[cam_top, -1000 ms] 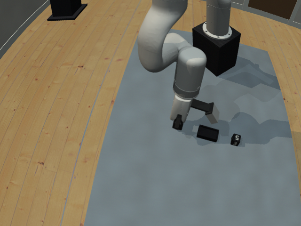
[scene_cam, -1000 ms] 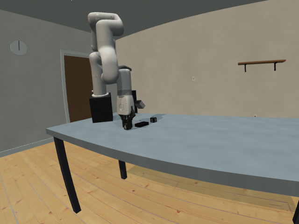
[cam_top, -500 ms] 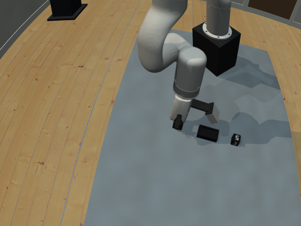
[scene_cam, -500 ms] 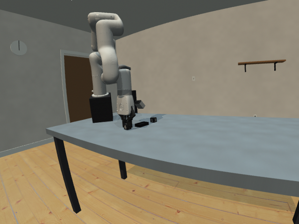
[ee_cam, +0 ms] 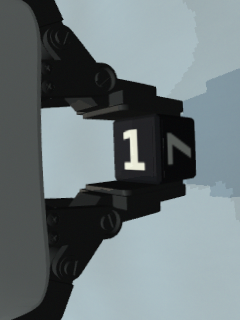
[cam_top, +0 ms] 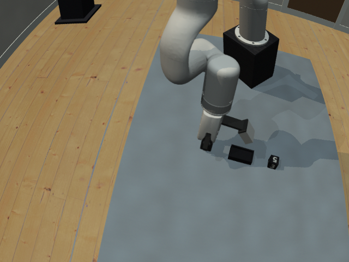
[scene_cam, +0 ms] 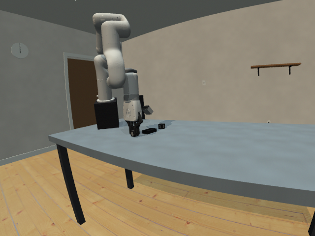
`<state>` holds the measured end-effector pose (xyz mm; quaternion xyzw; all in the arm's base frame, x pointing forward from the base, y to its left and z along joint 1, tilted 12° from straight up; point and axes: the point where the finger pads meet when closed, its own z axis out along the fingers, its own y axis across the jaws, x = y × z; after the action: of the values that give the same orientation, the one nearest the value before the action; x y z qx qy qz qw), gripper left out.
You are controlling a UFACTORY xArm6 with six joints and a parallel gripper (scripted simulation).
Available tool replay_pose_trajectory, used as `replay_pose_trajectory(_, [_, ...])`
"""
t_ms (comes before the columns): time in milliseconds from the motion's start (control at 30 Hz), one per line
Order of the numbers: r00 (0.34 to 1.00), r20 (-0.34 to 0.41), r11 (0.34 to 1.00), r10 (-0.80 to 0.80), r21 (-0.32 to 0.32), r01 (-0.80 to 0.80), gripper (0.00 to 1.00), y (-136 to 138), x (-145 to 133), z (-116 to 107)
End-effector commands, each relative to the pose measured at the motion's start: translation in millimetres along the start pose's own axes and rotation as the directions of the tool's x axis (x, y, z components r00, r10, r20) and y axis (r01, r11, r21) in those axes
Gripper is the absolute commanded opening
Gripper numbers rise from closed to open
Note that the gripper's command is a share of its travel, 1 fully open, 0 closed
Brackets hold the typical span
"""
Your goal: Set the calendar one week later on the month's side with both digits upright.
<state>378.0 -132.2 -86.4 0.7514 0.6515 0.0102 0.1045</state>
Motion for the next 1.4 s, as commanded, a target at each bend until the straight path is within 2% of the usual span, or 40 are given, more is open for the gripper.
replay_pose_trajectory(0, [1.000,0.000,1.000,0.000,-0.002,0.000,0.27,1.2,-0.2,-0.6])
replay_pose_trajectory(1367, [1.000,0.000,1.000,0.000,-0.002,0.000,0.27,1.2,-0.2,3.3])
